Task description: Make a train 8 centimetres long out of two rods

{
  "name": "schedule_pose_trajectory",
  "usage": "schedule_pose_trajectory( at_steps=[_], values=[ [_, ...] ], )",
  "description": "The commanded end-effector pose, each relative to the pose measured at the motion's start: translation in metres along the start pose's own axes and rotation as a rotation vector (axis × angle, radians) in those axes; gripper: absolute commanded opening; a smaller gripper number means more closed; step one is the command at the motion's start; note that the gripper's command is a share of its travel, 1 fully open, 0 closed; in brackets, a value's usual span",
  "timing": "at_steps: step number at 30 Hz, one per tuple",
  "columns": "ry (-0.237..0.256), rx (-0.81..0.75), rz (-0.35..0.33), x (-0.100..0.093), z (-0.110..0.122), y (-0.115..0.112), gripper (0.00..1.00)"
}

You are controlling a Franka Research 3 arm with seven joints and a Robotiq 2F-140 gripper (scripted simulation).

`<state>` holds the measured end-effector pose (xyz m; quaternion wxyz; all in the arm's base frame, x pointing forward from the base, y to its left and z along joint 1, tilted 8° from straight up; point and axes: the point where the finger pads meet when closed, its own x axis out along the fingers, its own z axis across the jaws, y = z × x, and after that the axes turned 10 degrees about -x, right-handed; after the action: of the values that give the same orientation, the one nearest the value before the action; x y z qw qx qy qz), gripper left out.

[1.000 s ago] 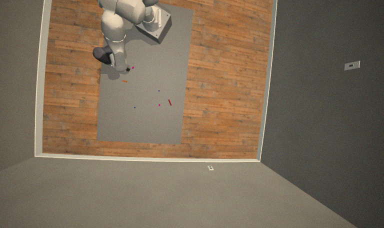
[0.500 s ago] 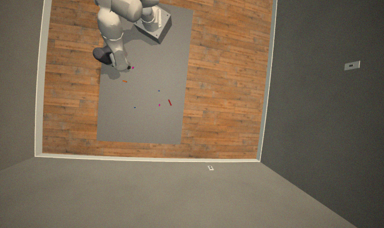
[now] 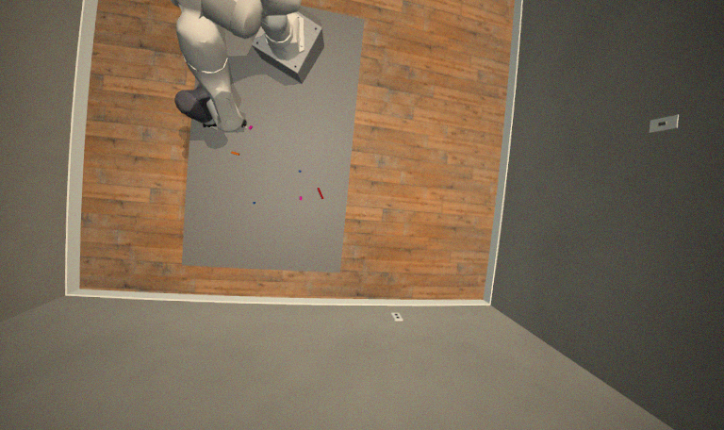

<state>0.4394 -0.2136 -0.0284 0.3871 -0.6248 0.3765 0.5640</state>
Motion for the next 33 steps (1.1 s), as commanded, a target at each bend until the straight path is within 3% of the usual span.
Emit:
schedule_pose_trajectory(
  at_steps=[1,33],
  values=[
    [0.004,-0.167,-0.017,-0.0007,-0.0020,0.0003,1.00],
    [0.007,-0.742,-0.016,-0.0007,-0.0032,-0.0044,1.00]
  ],
)
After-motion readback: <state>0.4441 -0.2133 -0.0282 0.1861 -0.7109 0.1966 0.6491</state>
